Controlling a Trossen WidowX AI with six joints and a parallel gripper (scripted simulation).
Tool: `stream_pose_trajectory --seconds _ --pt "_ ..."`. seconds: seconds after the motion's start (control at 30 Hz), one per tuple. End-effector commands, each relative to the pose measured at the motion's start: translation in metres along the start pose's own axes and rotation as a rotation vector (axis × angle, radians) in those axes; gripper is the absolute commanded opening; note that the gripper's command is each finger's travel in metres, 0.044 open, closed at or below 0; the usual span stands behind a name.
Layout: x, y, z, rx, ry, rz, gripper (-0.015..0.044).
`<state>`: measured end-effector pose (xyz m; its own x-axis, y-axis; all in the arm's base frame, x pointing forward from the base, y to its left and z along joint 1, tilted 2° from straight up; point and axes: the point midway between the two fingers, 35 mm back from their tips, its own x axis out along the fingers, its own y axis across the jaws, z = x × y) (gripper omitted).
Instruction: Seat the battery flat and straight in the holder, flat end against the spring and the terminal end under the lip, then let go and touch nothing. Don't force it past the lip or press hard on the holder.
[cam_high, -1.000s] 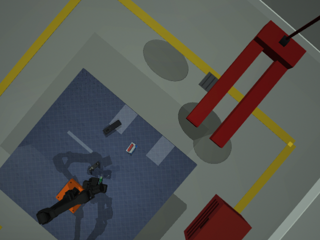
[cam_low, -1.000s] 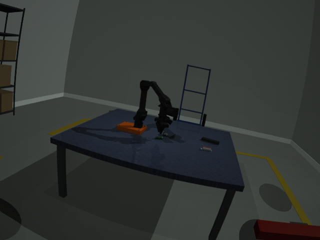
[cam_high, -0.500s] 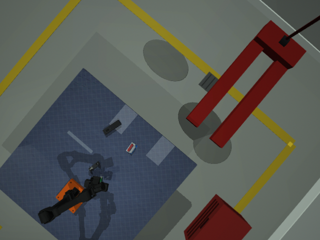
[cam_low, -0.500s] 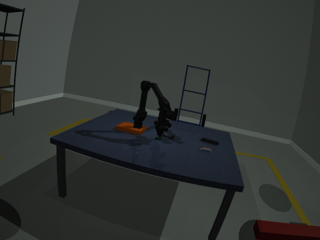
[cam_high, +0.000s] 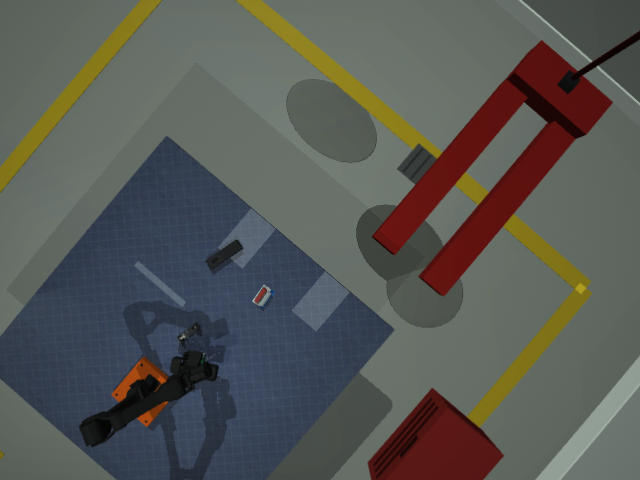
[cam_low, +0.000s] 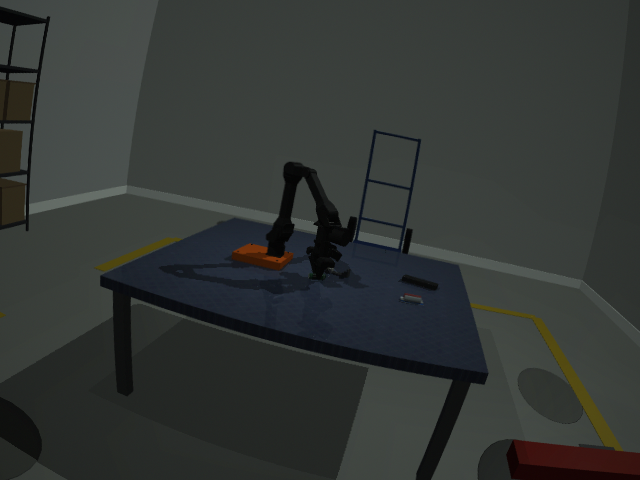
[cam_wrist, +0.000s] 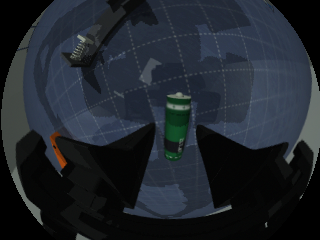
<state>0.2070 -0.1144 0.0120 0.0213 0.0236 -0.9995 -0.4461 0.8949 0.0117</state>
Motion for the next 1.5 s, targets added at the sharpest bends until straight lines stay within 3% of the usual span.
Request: stream_pose_trajectory --seconds 0.0,0.07,0.23,0.4,0.6,0.8,1.47 --pt "0.002 0.001 0.000 0.001 -0.002 0.002 0.0148" --pt "0.002 0.001 0.000 0.001 -0.002 0.002 0.0096" --pt "0.002 0.001 0.000 0.001 -0.002 0.002 0.0065" --pt "0.001 0.001 0.000 0.001 -0.002 0.002 0.0065" --pt "-0.043 0.000 0.000 0.001 -0.002 0.002 0.0065" --pt "-0.049 0.001 0.004 0.020 -0.002 0.001 0.0065" --pt "-0.071 0.056 0.097 0.564 -0.010 0.006 0.0065"
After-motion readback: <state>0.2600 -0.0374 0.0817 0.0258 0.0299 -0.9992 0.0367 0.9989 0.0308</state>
